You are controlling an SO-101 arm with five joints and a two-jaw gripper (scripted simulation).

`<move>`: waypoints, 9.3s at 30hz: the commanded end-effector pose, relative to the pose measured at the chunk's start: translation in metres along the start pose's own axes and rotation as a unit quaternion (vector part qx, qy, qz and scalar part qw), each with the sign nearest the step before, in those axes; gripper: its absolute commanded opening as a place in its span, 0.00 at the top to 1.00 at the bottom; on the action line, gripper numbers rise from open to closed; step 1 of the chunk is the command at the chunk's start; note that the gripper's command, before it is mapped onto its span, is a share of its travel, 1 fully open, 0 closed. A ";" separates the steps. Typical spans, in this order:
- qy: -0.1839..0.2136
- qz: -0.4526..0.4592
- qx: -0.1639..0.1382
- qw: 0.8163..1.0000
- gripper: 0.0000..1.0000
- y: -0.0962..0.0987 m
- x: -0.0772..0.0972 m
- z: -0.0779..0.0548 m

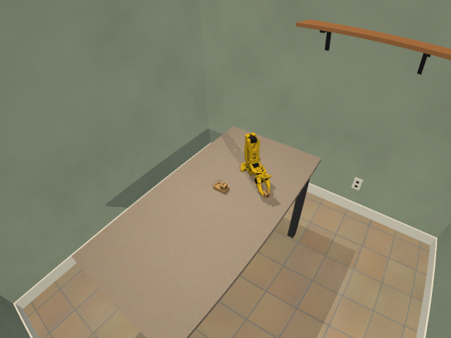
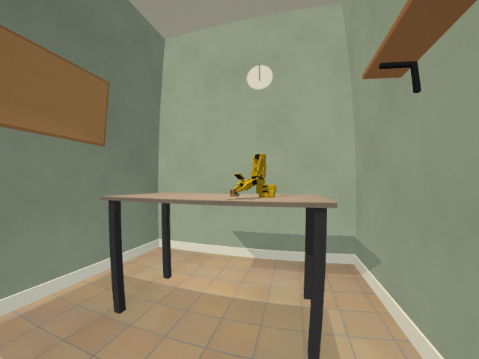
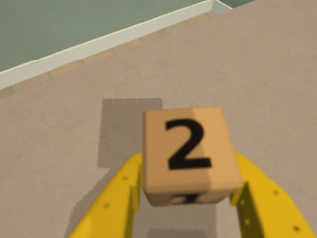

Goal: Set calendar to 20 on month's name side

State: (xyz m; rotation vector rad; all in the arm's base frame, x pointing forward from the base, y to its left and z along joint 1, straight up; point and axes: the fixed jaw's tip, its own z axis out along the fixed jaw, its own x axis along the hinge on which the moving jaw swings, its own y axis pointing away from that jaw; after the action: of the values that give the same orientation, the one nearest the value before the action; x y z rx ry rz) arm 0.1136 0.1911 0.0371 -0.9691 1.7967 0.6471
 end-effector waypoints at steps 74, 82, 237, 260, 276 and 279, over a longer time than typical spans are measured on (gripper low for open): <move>-0.025 -0.003 0.005 1.000 1.00 -0.003 0.011 0.011; -0.025 -0.003 0.005 1.000 1.00 -0.003 0.011 0.011; -0.269 -0.004 0.004 0.963 0.65 -0.001 -0.127 -0.050; -0.126 0.008 -0.003 0.992 0.65 0.002 -0.136 -0.028; 0.073 0.022 -0.005 0.997 0.65 0.006 -0.135 -0.017; 0.116 0.024 -0.004 0.993 0.65 0.007 -0.133 -0.018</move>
State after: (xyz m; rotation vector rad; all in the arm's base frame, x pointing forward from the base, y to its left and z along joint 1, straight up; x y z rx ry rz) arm 0.1313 0.2213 0.1542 -1.0092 1.9562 0.6098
